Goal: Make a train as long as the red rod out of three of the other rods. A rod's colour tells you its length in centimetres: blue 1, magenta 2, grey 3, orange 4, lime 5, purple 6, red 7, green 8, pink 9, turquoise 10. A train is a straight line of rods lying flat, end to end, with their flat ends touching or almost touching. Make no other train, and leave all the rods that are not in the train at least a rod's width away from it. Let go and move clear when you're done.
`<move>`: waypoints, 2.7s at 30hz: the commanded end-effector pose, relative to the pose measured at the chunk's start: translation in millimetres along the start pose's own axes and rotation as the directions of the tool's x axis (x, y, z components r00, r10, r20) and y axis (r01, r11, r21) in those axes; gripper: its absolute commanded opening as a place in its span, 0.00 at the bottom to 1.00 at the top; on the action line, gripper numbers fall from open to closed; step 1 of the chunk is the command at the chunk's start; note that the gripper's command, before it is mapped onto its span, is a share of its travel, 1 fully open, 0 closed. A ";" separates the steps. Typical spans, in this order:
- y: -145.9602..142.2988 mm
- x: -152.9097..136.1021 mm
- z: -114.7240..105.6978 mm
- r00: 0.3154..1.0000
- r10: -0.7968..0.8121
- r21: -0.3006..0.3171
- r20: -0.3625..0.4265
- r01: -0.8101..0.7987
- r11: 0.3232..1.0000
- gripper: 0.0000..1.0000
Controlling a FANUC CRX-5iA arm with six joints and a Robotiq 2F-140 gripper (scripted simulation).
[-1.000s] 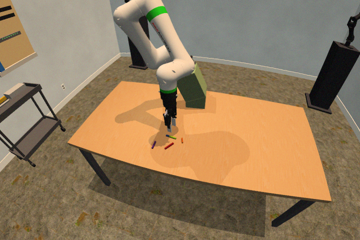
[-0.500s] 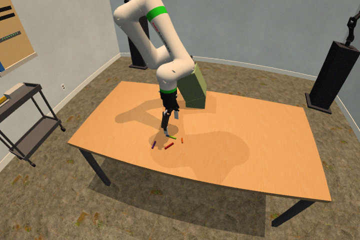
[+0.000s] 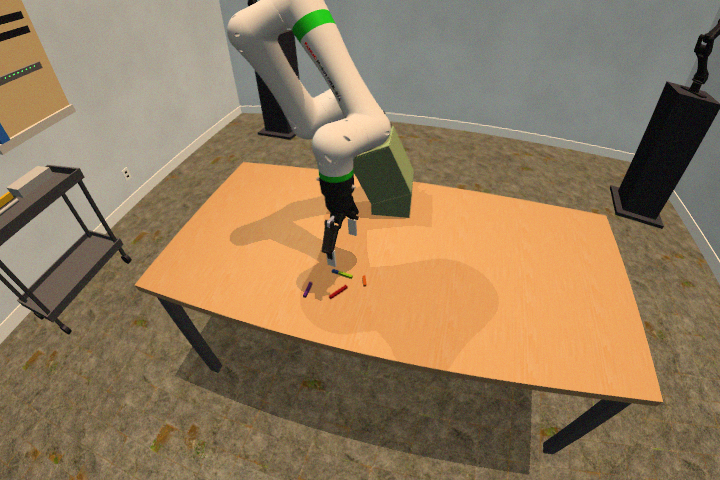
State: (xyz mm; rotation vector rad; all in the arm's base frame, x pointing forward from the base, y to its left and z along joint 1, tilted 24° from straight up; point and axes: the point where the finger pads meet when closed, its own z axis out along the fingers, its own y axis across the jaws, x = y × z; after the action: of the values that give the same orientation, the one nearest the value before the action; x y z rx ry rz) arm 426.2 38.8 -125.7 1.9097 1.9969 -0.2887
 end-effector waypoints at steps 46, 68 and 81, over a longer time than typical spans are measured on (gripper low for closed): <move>0.1 0.0 -63.0 1.000 0.000 0.000 0.000 0.000 1.000 1.00; 0.1 0.0 -63.0 1.000 0.000 0.000 0.000 0.000 1.000 1.00; 0.1 0.0 -63.0 1.000 0.000 0.000 0.000 0.000 1.000 1.00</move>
State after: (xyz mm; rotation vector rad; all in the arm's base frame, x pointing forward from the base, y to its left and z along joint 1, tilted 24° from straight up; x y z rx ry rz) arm 418.8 63.2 -68.2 1.9098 1.9969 -0.2896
